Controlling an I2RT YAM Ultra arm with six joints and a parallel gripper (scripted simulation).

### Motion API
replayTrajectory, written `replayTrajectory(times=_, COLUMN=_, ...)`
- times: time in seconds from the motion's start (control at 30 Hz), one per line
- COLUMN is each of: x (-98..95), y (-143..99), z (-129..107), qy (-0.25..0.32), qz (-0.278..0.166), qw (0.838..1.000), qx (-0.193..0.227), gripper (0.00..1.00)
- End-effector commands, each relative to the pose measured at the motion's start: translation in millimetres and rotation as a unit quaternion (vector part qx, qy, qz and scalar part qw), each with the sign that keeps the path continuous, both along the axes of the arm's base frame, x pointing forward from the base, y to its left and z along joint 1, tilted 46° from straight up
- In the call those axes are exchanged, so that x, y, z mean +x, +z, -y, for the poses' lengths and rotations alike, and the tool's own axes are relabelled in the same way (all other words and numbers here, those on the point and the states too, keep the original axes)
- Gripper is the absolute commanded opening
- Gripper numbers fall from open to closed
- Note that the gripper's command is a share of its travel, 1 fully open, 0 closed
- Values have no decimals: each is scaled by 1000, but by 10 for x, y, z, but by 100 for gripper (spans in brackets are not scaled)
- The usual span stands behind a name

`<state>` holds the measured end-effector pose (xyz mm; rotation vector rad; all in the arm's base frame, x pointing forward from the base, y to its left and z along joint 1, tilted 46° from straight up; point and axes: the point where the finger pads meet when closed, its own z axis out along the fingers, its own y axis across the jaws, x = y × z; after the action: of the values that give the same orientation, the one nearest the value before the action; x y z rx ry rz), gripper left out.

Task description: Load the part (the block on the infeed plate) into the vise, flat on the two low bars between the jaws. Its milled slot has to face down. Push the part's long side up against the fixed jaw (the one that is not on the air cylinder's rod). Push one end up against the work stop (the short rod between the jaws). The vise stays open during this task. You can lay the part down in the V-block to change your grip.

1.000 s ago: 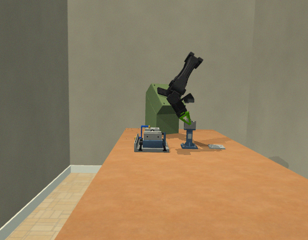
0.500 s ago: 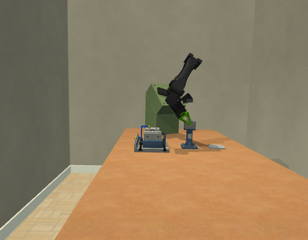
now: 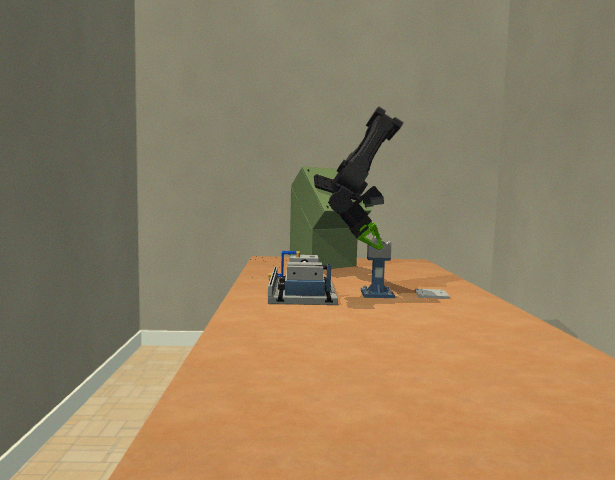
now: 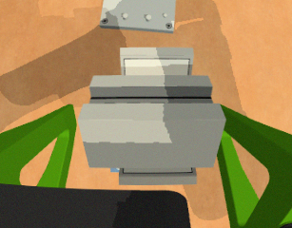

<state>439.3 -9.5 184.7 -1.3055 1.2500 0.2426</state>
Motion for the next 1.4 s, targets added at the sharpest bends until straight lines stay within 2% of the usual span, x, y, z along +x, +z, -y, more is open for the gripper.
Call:
replayTrajectory(times=0.0, x=15, y=111, z=91, qy=2, qz=19, qw=1000, qx=8, gripper=81)
replayTrajectory(times=0.1, x=4, y=168, z=86, qy=3, qz=26, qw=1000, qx=5, gripper=81)
replayTrajectory(times=0.3, x=17, y=95, z=93, qy=4, qz=18, qw=1000, qx=11, gripper=81)
replayTrajectory(times=1.37, x=17, y=94, z=93, qy=5, qz=18, qw=1000, qx=13, gripper=81)
